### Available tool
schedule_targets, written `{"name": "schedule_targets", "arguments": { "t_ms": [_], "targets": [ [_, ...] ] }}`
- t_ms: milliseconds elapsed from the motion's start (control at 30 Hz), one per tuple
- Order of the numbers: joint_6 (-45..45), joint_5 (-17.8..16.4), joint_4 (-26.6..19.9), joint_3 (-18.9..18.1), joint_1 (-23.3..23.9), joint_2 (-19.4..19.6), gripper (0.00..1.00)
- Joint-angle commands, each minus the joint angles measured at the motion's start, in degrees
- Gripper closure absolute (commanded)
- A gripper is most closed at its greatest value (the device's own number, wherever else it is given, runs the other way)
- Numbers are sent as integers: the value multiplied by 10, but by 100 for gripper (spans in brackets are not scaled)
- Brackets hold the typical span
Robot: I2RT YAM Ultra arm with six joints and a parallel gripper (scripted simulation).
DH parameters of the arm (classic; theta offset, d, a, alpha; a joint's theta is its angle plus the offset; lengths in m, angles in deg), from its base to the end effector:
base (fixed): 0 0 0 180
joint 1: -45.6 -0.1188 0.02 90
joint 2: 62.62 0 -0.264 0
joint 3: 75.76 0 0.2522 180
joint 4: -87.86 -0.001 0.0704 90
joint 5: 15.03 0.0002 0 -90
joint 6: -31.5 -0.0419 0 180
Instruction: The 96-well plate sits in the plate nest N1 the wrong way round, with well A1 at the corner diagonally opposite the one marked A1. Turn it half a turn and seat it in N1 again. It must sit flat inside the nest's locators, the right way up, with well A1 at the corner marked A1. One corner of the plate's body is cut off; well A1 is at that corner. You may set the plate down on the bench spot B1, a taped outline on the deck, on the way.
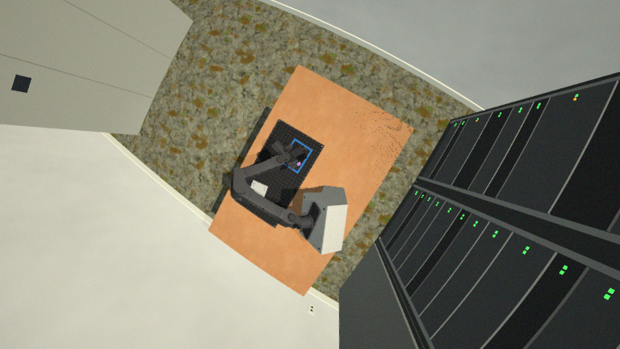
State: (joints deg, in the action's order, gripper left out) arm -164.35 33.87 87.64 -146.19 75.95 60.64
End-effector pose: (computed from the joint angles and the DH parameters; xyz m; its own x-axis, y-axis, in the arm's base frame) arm 0.3409 -0.1665 0.0570 0.2266 0.7074 0.6696 0.6526 -0.6206 0.4348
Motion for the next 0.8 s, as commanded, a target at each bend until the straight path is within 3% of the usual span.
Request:
{"name": "schedule_targets", "arguments": {
  "t_ms": [0, 767],
  "targets": [
    [-12, 10, 16, -15, -6, 14, 0],
    [-47, 31, 61, -54, -40, 76, 0]
  ]
}}
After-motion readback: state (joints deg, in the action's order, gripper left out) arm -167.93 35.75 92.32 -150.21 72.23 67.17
